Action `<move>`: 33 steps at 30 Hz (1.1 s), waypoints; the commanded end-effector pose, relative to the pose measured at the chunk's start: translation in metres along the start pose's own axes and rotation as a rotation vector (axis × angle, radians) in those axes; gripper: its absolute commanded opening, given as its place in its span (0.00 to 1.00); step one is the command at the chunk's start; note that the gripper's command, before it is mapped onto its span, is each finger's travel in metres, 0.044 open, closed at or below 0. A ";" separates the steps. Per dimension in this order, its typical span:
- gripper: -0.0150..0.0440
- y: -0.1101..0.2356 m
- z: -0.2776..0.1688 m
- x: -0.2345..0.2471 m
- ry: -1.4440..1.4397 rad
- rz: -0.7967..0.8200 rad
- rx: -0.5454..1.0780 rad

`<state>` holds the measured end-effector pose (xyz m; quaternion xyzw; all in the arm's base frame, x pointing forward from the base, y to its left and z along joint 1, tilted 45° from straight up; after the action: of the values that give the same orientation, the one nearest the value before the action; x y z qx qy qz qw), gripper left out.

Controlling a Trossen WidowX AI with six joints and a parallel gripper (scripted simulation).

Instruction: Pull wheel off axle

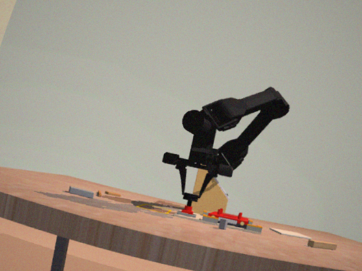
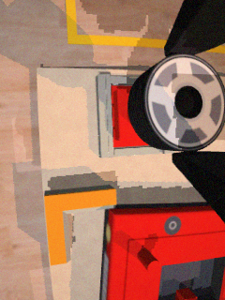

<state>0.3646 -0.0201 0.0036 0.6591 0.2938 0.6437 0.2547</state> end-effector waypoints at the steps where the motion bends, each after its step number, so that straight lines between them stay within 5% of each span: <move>1: 0.25 0.005 0.000 -0.001 0.000 -0.003 -0.005; 33: 0.25 0.015 0.000 -0.001 -0.002 -0.002 -0.007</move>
<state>0.3652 -0.0306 0.0130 0.6604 0.2898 0.6431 0.2576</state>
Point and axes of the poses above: the point midway between the two fingers, 35 mm back from their tips, its own y axis back along the fingers, its own x axis across the jaws, z = x × y, the point moved 10 cm from there along y, back along the fingers, and after that the axes turned 5 degrees about -y, right-handed, at the moved point
